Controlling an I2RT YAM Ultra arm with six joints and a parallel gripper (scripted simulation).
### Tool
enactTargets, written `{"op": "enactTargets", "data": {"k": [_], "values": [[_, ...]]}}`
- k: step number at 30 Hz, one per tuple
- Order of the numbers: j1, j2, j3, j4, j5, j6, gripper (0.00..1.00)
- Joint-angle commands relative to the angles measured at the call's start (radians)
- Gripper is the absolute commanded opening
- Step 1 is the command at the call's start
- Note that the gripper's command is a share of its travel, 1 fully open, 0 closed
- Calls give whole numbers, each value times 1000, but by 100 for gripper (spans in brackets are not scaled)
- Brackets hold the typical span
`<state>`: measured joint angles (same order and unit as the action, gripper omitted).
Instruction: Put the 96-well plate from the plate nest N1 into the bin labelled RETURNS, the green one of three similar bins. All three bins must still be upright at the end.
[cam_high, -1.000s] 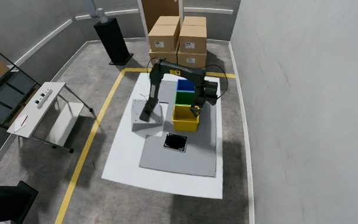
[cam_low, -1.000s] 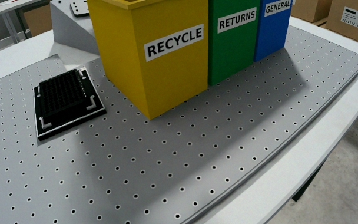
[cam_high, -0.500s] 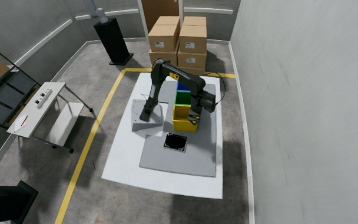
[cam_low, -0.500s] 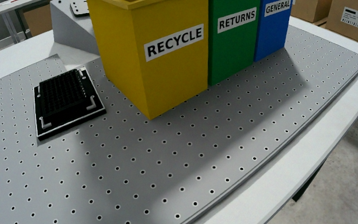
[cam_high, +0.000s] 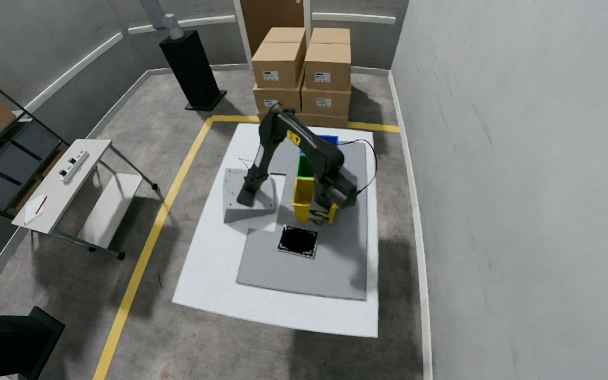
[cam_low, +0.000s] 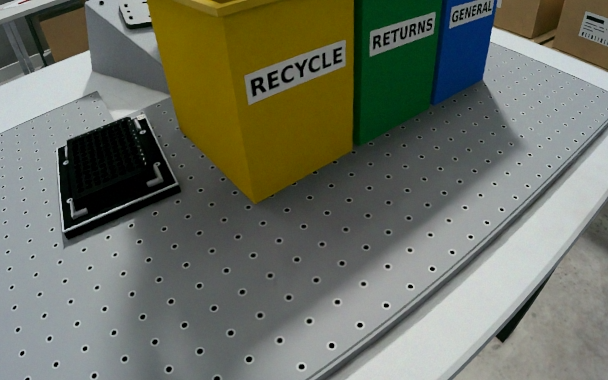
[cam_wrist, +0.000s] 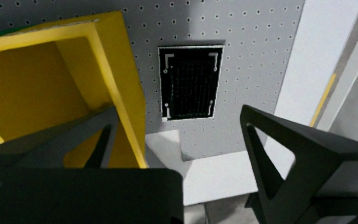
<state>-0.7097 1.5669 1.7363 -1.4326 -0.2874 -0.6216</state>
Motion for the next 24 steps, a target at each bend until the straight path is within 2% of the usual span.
{"op": "enactTargets", "data": {"k": [1,3,5,8,10,12,13,16,19,22,24], "values": [[-61,11,7,-32,-33,-91,100],[-93,-3,-23,-21,-40,-124,100],[-126,33,9,-66,-53,-142,100],[-169,23,-41,-62,-62,-188,100],[-203,59,-27,-110,-76,-207,100],[-230,44,-66,-101,-77,-238,100],[-249,66,-57,-128,-87,-247,100],[-268,75,-58,-138,-90,-263,100],[-329,41,-107,-119,-117,-345,100],[-389,34,-111,-122,-146,-425,100],[-394,33,-103,-123,-150,-435,100]]}}
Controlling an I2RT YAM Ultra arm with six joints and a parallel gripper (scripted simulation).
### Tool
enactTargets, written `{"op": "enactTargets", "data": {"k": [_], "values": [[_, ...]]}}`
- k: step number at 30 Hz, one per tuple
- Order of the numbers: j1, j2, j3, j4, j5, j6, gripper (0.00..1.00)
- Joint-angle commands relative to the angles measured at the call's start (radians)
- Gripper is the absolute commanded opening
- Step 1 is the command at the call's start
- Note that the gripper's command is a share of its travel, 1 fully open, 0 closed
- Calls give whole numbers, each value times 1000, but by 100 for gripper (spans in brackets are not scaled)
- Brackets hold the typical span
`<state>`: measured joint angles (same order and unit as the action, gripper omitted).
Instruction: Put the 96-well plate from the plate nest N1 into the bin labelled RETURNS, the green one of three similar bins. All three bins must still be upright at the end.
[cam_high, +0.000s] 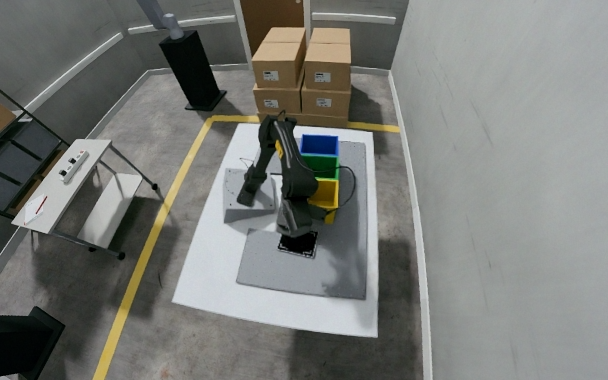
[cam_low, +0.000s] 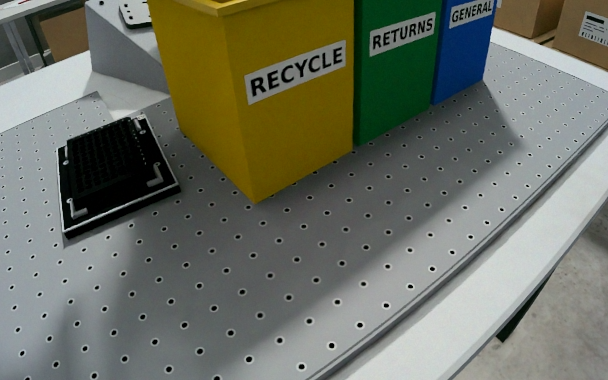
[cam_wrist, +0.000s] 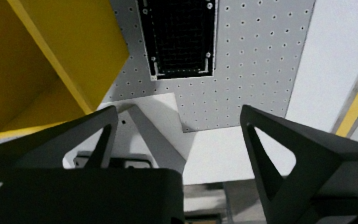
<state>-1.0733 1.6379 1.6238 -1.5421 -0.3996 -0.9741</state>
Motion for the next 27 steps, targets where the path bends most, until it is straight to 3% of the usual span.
{"op": "enactTargets", "data": {"k": [1,6,27], "values": [[-32,-39,13,-13,-40,-86,100],[-29,-17,45,-25,-44,-90,100],[-30,-14,47,-26,-44,-91,100]]}}
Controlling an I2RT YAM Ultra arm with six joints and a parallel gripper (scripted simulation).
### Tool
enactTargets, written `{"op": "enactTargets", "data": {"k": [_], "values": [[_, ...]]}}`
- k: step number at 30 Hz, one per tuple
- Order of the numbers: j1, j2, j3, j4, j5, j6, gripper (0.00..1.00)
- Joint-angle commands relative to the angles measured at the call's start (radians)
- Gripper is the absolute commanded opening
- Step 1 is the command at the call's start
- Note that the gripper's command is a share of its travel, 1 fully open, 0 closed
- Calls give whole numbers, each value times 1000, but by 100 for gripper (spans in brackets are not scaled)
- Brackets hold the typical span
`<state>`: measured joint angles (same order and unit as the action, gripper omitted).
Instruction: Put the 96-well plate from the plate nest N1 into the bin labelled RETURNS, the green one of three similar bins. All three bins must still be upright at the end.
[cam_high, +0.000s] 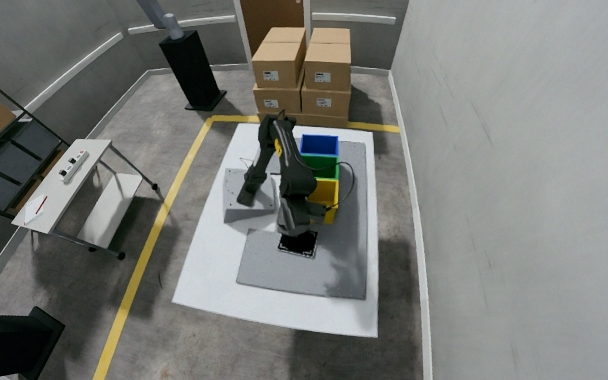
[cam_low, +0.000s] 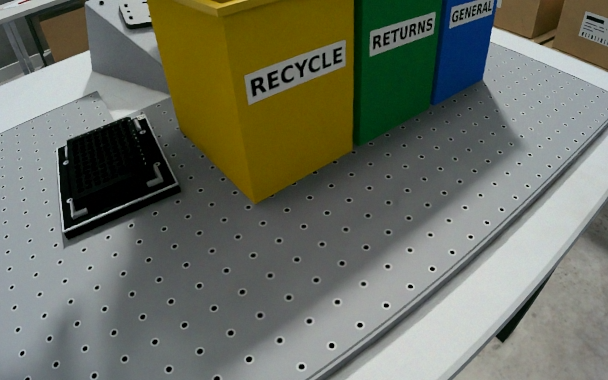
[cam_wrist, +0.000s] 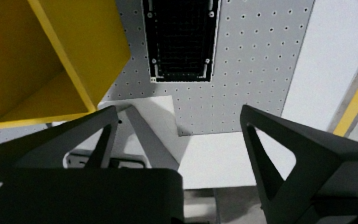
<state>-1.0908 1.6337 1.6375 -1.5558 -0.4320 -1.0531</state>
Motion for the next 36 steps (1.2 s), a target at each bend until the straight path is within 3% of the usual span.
{"op": "enactTargets", "data": {"k": [1,28,36], "values": [[-13,-10,33,-12,-12,-13,100],[-13,-10,33,-12,-12,-13,100],[16,-29,-46,50,-10,15,100]]}}
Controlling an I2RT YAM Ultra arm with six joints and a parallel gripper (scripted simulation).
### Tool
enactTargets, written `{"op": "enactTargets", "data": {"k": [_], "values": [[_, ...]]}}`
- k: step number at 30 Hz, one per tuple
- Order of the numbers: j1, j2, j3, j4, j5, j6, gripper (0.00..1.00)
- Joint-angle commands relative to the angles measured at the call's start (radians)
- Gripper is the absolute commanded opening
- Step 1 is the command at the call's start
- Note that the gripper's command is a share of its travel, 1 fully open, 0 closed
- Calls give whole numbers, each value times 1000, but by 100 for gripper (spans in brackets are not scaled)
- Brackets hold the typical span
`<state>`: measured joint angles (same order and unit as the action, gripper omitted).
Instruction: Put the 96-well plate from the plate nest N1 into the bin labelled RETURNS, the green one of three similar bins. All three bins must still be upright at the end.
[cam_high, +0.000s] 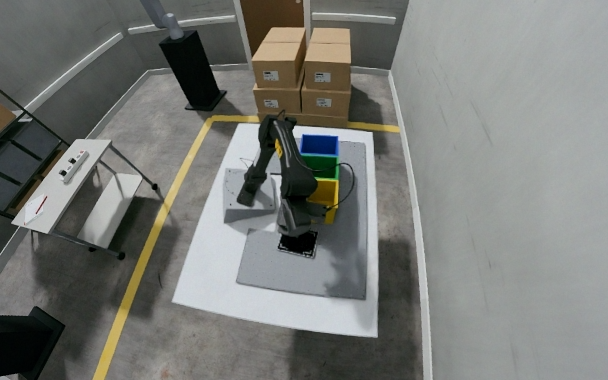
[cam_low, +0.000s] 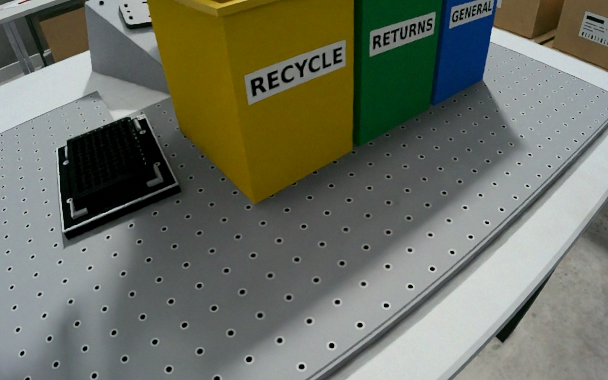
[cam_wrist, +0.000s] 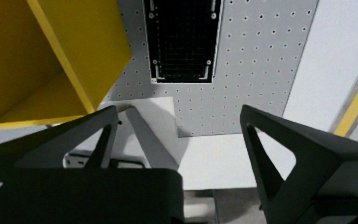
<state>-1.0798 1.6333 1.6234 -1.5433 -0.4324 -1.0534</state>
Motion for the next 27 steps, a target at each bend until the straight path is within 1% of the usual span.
{"op": "enactTargets", "data": {"k": [1,4,7,11,15,27], "values": [[8,-32,-45,47,-8,19,100],[3,-36,-66,69,-7,28,100],[23,-39,-89,91,-7,35,100],[23,-44,-118,121,-5,49,100],[32,-46,-124,136,-4,52,100],[63,-52,-210,221,1,85,100]]}}
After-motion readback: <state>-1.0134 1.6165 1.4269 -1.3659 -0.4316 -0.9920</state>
